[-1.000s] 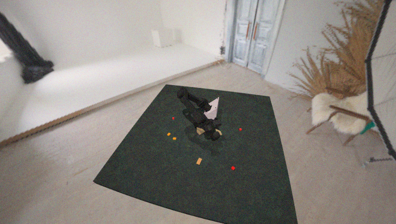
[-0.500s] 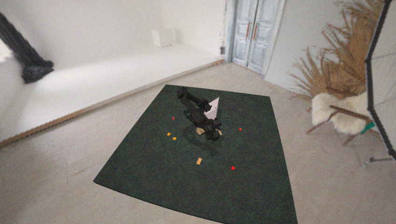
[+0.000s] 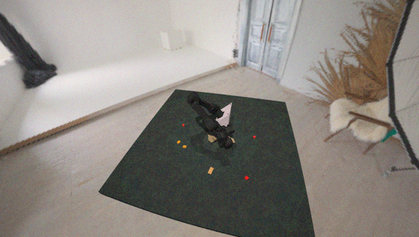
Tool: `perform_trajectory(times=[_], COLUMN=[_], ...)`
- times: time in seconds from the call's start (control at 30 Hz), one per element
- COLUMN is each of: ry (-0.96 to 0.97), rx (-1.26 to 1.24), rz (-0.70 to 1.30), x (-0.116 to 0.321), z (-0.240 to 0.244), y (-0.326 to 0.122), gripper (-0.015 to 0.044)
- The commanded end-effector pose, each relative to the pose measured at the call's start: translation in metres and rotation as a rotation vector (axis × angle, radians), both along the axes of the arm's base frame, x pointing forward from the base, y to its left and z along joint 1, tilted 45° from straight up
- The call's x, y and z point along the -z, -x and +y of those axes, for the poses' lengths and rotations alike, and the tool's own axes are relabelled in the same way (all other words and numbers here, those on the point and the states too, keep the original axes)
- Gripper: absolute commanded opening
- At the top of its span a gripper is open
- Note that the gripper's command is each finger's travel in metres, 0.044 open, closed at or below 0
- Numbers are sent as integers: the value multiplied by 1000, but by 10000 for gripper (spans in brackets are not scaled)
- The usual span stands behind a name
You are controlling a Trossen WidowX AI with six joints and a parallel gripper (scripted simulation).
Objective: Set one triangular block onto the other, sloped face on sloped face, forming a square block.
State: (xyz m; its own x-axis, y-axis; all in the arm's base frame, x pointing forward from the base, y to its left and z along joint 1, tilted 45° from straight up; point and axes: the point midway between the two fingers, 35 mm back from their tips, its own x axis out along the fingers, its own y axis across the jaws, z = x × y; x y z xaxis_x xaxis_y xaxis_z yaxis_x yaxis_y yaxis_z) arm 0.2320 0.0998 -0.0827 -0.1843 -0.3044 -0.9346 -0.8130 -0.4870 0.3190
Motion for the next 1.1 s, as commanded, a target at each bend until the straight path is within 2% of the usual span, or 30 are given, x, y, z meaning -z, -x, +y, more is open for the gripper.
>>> perform_trajectory(times=[0.0, 1.07], ry=[45, 719], rx=[-22, -291], rz=[-27, -440], x=[-1, 13], z=[4, 51], y=[2, 36], gripper=[0, 0])
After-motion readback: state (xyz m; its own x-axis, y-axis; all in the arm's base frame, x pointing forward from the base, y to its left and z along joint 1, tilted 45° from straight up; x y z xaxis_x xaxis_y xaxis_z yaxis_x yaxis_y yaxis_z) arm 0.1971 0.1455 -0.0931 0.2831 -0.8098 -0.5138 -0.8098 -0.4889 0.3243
